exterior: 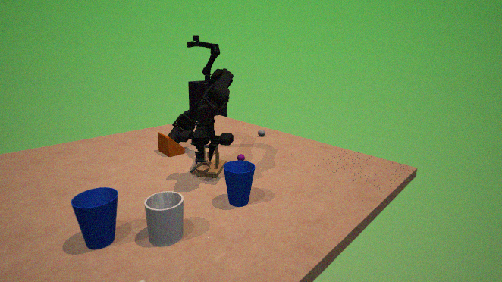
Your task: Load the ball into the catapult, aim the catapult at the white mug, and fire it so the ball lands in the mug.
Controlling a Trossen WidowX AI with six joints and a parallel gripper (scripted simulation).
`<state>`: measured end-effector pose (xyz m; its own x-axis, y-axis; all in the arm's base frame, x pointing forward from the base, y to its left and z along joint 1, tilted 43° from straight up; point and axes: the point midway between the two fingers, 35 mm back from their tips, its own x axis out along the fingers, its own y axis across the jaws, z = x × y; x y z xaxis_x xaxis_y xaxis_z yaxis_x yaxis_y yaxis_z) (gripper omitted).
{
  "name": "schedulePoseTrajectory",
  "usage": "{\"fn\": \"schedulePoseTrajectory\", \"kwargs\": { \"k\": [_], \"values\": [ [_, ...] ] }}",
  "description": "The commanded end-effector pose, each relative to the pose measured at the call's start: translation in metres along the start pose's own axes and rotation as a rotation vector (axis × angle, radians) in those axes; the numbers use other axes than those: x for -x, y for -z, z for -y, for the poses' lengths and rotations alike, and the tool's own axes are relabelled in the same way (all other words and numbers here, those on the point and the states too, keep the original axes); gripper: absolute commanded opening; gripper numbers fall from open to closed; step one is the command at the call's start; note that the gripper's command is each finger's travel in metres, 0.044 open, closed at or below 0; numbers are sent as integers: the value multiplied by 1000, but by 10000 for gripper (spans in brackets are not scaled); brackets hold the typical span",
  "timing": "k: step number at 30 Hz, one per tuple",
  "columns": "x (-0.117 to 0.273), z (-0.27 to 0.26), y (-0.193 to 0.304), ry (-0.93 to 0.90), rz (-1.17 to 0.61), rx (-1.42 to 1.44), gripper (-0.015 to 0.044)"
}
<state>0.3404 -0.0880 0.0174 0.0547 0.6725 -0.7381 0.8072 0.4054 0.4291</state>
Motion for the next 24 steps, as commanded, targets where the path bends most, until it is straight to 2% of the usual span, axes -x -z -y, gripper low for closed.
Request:
{"fn": "schedulePoseTrajectory", "kwargs": {
  "k": [1, 6, 10, 12, 14, 16, 24],
  "values": [
    [0, 0, 0, 0, 0, 0, 210],
    [10, 0, -2, -3, 5, -9, 341],
    [67, 2, -6, -22, 33, -62, 440],
    [94, 5, -4, -32, 45, -88, 440],
    [103, 6, -3, -35, 49, -97, 440],
    [88, 2, -6, -39, 54, -73, 440],
    [86, 1, 3, -29, 53, 182, 440]
  ]
}}
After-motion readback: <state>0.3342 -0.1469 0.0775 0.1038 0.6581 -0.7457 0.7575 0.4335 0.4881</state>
